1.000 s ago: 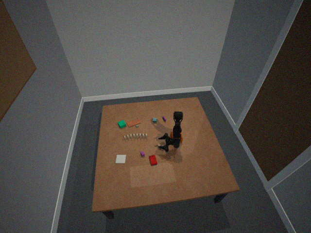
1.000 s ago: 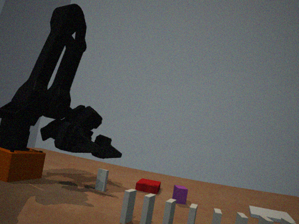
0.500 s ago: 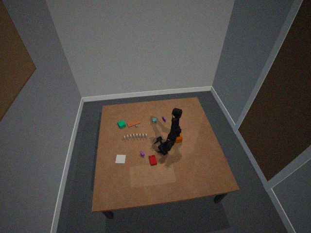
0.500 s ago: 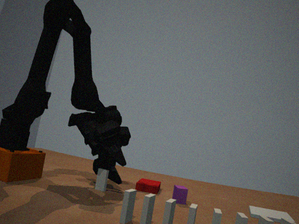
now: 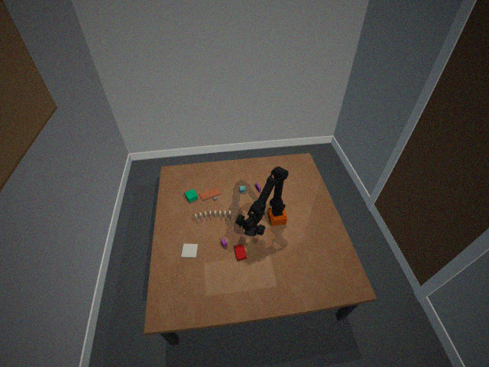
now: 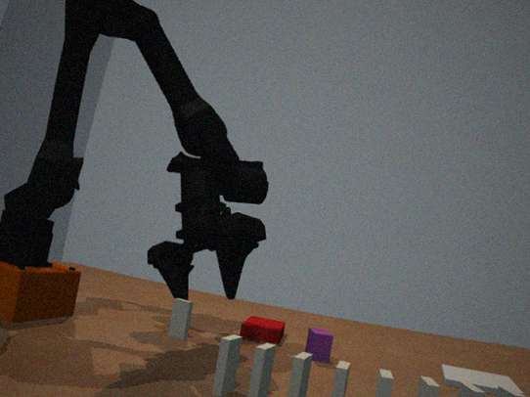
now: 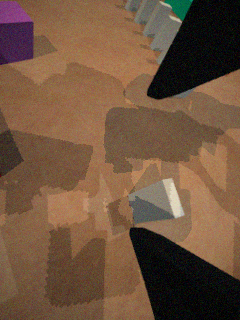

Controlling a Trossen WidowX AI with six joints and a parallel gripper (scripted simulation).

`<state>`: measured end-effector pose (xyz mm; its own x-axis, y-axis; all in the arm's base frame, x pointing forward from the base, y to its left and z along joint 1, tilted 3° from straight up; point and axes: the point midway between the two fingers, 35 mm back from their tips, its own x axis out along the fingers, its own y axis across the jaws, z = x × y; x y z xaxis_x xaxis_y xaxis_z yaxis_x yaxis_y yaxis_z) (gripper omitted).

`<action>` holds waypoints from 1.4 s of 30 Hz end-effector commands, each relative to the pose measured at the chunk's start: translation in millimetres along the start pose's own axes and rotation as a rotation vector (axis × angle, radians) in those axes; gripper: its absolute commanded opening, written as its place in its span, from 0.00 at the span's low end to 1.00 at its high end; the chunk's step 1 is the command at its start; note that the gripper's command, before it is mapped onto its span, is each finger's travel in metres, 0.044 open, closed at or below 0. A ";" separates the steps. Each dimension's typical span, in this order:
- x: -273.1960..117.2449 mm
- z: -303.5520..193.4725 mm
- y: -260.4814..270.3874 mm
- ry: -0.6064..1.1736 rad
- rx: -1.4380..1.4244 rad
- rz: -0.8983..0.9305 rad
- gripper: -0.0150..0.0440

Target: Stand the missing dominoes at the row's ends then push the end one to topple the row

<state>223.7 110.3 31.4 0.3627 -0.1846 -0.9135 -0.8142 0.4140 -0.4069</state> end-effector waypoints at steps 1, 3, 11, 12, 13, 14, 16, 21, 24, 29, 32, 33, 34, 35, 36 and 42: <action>-57.0 -22.7 -10.9 -0.075 -0.256 0.357 1.00; -57.0 -22.7 -10.9 -0.075 -0.256 0.357 1.00; -57.0 -22.7 -10.9 -0.075 -0.256 0.357 1.00; -57.0 -22.7 -10.9 -0.075 -0.256 0.357 1.00; -57.0 -22.7 -10.9 -0.075 -0.256 0.357 1.00; -57.0 -22.7 -10.9 -0.075 -0.256 0.357 1.00; -55.7 -22.6 -10.5 -0.075 -0.256 0.357 1.00; -21.5 -19.8 1.1 -0.075 -0.256 0.357 1.00; -0.5 -20.7 10.3 -0.075 -0.256 0.357 1.00; 4.0 -21.2 12.5 -0.075 -0.256 0.357 1.00; 4.3 -21.1 12.6 -0.075 -0.256 0.357 1.00; 5.1 -21.1 12.9 -0.075 -0.256 0.357 1.00; 6.4 -21.0 13.3 -0.075 -0.256 0.357 1.00; 8.0 -21.0 13.9 -0.075 -0.256 0.357 1.00; 9.6 -20.9 14.5 -0.075 -0.256 0.357 1.00; 17.8 -20.8 17.8 -0.075 -0.256 0.357 1.00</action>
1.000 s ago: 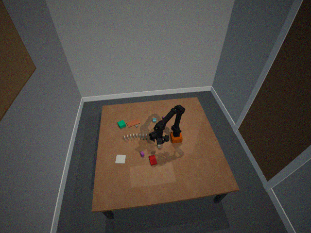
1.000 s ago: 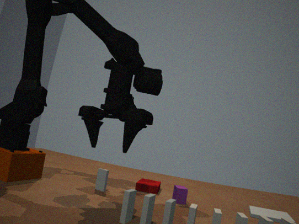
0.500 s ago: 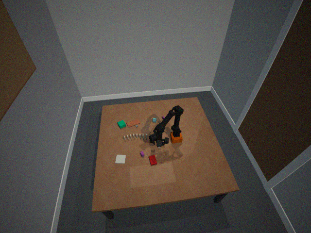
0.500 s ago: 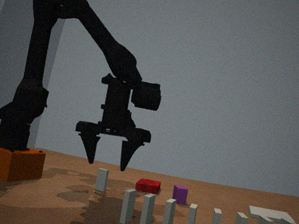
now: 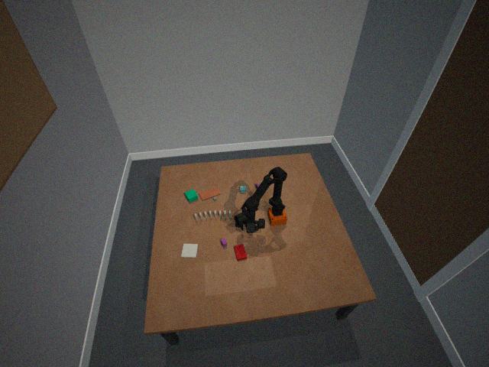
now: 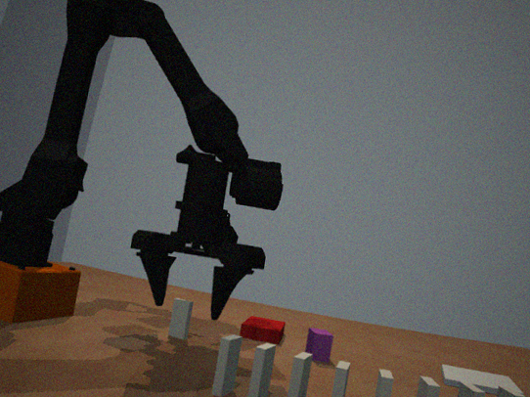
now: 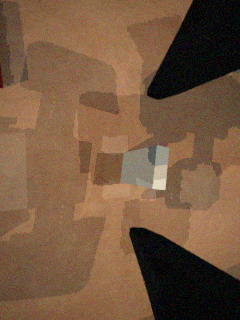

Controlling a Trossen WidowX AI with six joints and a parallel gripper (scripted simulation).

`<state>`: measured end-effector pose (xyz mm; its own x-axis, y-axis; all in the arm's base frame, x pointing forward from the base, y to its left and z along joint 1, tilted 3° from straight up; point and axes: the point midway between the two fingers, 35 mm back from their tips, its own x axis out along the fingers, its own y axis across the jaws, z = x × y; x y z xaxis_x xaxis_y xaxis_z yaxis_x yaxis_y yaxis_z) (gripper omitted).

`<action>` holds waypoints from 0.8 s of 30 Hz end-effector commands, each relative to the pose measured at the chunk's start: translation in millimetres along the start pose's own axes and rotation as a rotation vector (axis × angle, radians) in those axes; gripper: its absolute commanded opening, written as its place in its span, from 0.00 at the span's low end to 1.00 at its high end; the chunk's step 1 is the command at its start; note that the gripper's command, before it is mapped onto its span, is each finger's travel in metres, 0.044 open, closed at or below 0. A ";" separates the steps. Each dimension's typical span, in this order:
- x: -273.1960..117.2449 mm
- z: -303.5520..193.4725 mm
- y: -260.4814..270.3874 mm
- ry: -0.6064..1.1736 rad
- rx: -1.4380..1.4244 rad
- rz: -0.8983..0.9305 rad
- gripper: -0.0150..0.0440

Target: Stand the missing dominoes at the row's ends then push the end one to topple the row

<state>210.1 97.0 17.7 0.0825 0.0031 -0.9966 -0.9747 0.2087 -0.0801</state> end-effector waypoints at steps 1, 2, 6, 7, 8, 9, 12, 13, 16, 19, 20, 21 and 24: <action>9.8 -2.2 4.3 0.008 -0.004 0.019 1.00; 9.8 -2.2 4.3 0.008 -0.004 0.019 1.00; 9.8 -2.2 4.3 0.008 -0.004 0.019 0.91; 9.8 -2.2 4.3 0.008 -0.004 0.019 0.87; 9.8 -2.2 4.3 0.008 -0.004 0.019 0.82; 9.8 -2.2 4.3 0.008 -0.004 0.019 0.78; 9.8 -2.2 4.3 0.008 -0.004 0.019 0.64; 9.8 -2.2 4.3 0.008 -0.004 0.019 0.60; 9.8 -2.2 4.3 0.008 -0.004 0.019 0.47; 9.8 -2.2 4.3 0.008 -0.004 0.019 0.44; 9.8 -2.2 4.3 0.008 -0.004 0.019 0.44; 9.8 -2.2 4.3 0.008 -0.004 0.019 0.44; 9.8 -2.2 4.3 0.008 -0.004 0.019 0.44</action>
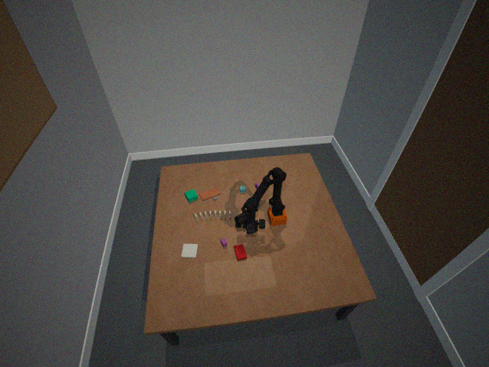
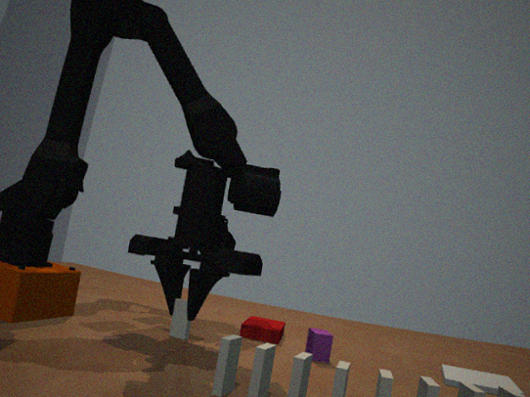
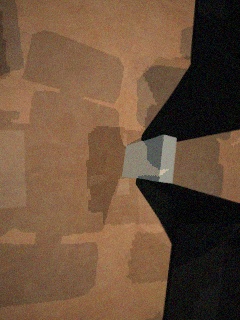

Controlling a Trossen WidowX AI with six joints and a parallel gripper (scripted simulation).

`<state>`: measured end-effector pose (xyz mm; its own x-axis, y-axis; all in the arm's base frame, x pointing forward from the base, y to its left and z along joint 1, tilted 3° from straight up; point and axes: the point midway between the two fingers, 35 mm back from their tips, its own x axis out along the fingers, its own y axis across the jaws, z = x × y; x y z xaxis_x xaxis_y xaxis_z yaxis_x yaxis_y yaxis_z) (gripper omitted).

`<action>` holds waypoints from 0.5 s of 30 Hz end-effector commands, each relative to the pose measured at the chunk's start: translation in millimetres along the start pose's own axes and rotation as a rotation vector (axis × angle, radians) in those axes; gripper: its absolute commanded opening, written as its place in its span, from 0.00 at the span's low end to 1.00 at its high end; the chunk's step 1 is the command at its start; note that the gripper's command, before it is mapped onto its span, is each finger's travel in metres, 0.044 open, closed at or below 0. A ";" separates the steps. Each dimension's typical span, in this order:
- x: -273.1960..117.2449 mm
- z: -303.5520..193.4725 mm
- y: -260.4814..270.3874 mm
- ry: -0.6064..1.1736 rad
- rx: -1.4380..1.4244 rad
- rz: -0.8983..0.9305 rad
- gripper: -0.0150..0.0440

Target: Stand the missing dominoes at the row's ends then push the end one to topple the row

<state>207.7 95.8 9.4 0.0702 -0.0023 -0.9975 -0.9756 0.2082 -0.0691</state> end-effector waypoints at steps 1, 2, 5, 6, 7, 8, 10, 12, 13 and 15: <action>1.7 -0.3 1.6 0.000 -0.004 0.008 0.44; 1.7 -0.3 1.6 0.000 -0.004 0.008 0.44; -7.0 1.4 -0.8 0.000 -0.004 0.007 0.44; -18.1 3.3 -3.2 0.000 -0.003 0.006 0.44; -32.9 5.1 -5.7 0.000 -0.003 0.005 0.44; -48.1 6.2 -7.4 0.000 -0.002 0.004 0.44; -79.6 6.5 -8.1 -0.001 -0.001 0.002 0.44; -107.7 4.3 -5.9 -0.001 -0.001 0.001 0.44; -118.8 2.9 -4.2 -0.001 0.000 0.001 0.44; -132.5 0.6 -1.7 0.000 0.000 0.000 0.44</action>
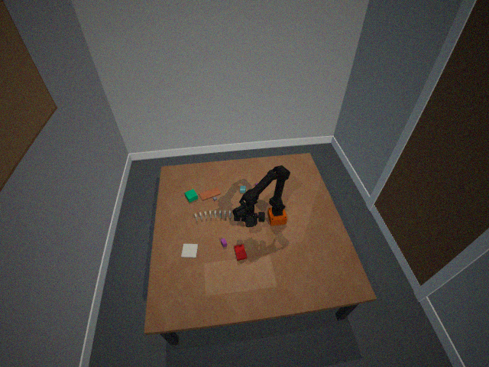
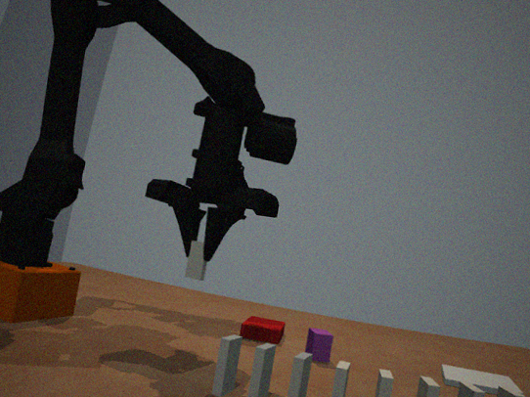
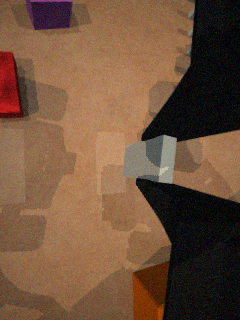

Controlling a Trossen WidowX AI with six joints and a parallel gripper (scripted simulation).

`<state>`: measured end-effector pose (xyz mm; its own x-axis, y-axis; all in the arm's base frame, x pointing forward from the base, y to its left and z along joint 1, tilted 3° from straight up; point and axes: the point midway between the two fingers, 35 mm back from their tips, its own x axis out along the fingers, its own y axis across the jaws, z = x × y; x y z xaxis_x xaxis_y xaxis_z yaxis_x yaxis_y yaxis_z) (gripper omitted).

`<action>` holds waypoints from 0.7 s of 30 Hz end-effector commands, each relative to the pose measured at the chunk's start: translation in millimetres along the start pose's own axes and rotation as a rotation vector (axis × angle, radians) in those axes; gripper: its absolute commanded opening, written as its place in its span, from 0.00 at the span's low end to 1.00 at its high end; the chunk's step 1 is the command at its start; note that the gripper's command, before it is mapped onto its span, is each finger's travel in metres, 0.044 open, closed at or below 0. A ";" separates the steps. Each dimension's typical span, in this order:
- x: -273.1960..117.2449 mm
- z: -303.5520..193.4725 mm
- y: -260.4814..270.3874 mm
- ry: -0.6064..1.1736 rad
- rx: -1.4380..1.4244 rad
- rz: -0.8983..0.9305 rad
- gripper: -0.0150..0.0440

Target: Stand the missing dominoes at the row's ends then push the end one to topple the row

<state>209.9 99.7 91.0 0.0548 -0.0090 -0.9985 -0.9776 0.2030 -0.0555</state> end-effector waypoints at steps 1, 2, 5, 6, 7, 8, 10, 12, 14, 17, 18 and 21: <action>-52.9 -5.5 6.4 -0.010 0.005 -0.014 0.44; -52.9 -5.5 6.4 -0.010 0.005 -0.014 0.44; -52.9 -5.5 6.4 -0.010 0.005 -0.014 0.44; -52.9 -5.5 6.4 -0.010 0.005 -0.014 0.44; -52.9 -5.5 6.4 -0.010 0.005 -0.014 0.44; -52.9 -5.5 6.4 -0.010 0.005 -0.014 0.44; -52.9 -6.4 4.8 -0.010 0.022 -0.014 0.44; -53.3 -13.5 -7.5 -0.012 0.154 -0.016 0.44; -53.8 -26.8 -26.5 -0.014 0.363 -0.020 0.44; -54.1 -51.5 -53.4 -0.018 0.677 -0.027 0.44; -54.2 -60.5 -61.3 -0.019 0.781 -0.028 0.44; -54.7 -91.8 -83.2 -0.017 1.120 -0.023 0.44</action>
<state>248.3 35.4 149.2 0.0894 -0.0123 -0.9959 -0.6091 0.7904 -0.0644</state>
